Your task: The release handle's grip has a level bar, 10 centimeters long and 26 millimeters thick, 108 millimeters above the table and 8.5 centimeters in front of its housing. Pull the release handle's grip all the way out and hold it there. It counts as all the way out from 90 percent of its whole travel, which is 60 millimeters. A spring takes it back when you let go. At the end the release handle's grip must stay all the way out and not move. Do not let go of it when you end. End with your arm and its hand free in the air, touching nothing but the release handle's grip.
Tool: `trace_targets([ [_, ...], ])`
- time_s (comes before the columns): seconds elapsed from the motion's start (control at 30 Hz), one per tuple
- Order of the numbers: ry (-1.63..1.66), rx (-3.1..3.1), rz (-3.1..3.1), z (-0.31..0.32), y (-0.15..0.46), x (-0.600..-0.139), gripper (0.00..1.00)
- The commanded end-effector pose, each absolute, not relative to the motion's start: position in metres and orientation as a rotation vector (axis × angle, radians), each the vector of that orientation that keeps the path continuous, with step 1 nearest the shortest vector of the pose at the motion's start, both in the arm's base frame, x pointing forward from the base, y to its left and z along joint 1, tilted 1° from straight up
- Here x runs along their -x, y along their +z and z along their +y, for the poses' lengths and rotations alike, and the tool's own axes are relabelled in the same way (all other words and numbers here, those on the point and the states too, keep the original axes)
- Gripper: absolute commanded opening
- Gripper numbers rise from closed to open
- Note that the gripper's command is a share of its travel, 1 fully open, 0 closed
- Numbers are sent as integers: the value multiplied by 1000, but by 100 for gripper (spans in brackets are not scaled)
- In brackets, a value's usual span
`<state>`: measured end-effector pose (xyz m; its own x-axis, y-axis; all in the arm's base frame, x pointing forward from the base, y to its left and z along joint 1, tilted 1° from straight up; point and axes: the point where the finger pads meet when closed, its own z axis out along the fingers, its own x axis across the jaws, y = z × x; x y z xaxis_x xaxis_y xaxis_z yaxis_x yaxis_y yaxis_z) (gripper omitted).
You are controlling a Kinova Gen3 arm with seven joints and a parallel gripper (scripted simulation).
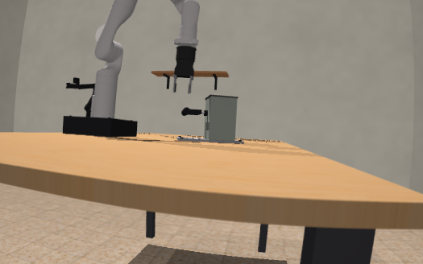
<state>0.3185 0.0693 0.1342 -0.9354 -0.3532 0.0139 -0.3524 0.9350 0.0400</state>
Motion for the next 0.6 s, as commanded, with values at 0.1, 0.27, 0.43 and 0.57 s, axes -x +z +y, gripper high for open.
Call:
trace_targets([
  [0.1,-48,-615,-3066,76,134,-320,100],
  [0.27,-40,-651,-3064,79,134,-322,100],
  [0.43,-40,-651,-3064,79,134,-322,100],
  [0.57,-34,-682,-3062,82,134,-323,100],
])
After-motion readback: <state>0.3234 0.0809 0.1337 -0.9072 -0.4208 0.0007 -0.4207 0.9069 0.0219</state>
